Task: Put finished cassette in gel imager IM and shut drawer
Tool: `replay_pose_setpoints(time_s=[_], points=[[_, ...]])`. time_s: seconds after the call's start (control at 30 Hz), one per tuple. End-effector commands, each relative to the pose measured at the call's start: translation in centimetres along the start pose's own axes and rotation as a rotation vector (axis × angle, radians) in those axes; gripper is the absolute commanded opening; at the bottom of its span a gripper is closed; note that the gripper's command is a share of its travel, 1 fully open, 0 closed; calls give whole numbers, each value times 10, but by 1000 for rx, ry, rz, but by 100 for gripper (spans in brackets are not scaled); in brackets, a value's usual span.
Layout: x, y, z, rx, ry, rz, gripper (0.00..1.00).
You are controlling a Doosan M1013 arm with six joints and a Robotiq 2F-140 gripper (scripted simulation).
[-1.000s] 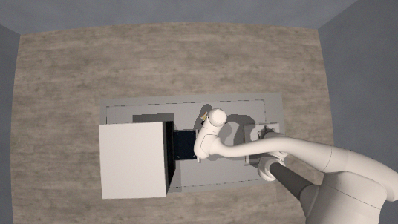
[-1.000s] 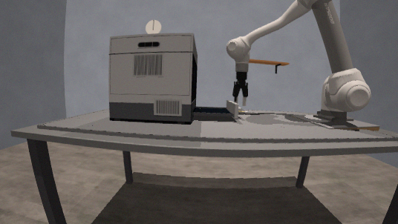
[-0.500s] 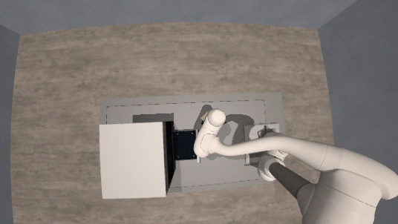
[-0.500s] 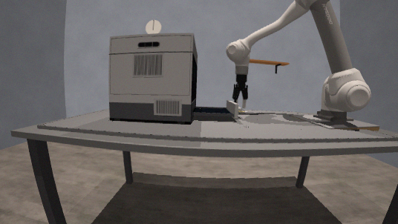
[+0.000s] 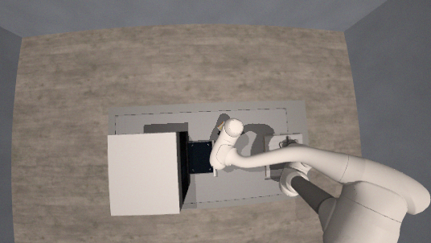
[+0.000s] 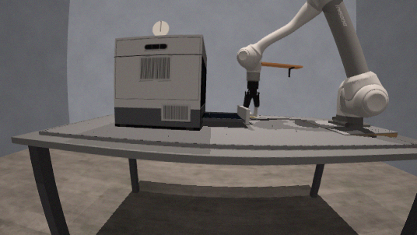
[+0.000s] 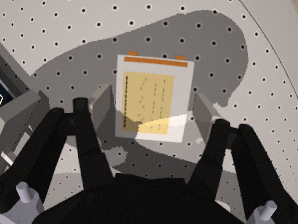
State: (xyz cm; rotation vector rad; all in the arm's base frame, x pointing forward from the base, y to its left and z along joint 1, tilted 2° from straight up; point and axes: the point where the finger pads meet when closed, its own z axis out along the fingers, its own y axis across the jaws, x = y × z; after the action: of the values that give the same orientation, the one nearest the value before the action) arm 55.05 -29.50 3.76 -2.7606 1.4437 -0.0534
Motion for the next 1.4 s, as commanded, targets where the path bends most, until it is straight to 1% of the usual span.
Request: replay_pose_setpoints(time_s=[0.0, 0.2, 0.23, 1.17, 1.37], points=[[0, 0, 1, 0, 0, 0, 68], [0, 0, 1, 0, 0, 0, 68], [0, 0, 1, 0, 0, 0, 10], [0, 0, 1, 0, 0, 0, 10], [0, 0, -7, 0, 0, 0, 10]])
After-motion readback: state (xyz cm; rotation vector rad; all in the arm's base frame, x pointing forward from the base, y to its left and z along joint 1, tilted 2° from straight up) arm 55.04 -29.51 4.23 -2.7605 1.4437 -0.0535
